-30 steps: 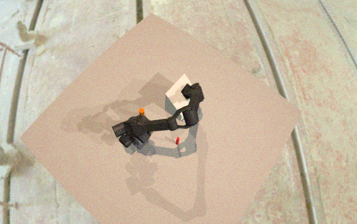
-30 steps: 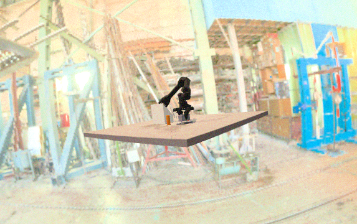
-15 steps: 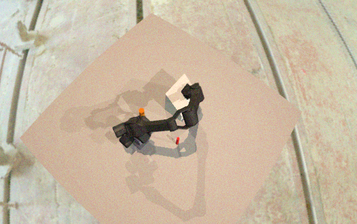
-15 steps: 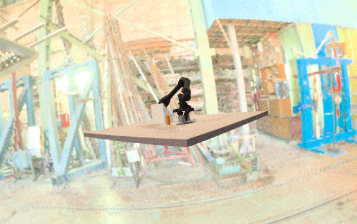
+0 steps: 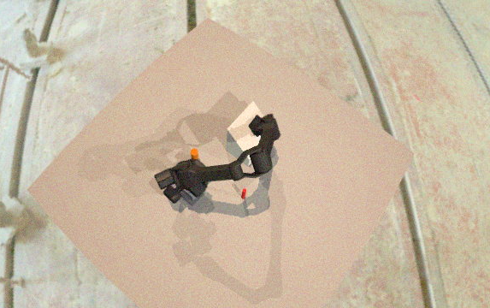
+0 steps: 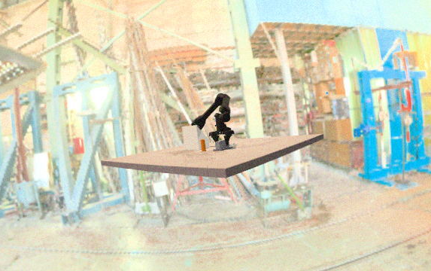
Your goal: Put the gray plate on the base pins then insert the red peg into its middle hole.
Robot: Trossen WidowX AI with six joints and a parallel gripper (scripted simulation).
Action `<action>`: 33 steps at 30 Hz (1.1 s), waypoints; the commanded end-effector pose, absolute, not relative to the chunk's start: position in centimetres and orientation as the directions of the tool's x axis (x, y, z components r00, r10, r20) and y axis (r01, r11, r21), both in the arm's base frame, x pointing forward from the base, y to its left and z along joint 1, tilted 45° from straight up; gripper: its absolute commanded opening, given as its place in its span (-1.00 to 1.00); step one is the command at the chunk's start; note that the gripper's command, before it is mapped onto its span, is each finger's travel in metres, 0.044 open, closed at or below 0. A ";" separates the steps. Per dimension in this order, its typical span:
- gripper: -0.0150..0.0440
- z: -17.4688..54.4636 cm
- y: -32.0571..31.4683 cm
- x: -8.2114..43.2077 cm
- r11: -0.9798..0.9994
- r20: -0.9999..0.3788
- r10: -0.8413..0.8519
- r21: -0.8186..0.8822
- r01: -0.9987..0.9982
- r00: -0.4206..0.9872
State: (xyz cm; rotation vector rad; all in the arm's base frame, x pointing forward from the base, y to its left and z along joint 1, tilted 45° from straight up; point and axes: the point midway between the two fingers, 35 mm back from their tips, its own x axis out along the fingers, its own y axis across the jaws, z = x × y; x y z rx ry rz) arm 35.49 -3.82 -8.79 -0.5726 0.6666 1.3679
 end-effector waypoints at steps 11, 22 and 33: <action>1.00 -0.9 -11.6 34.8 0.131 -0.723 0.687 0.020 -0.991 0.076; 1.00 -0.1 -11.9 34.4 0.171 -0.723 0.687 0.060 -0.983 0.075; 1.00 6.3 -6.1 31.8 0.672 -0.725 0.685 0.589 -0.449 0.074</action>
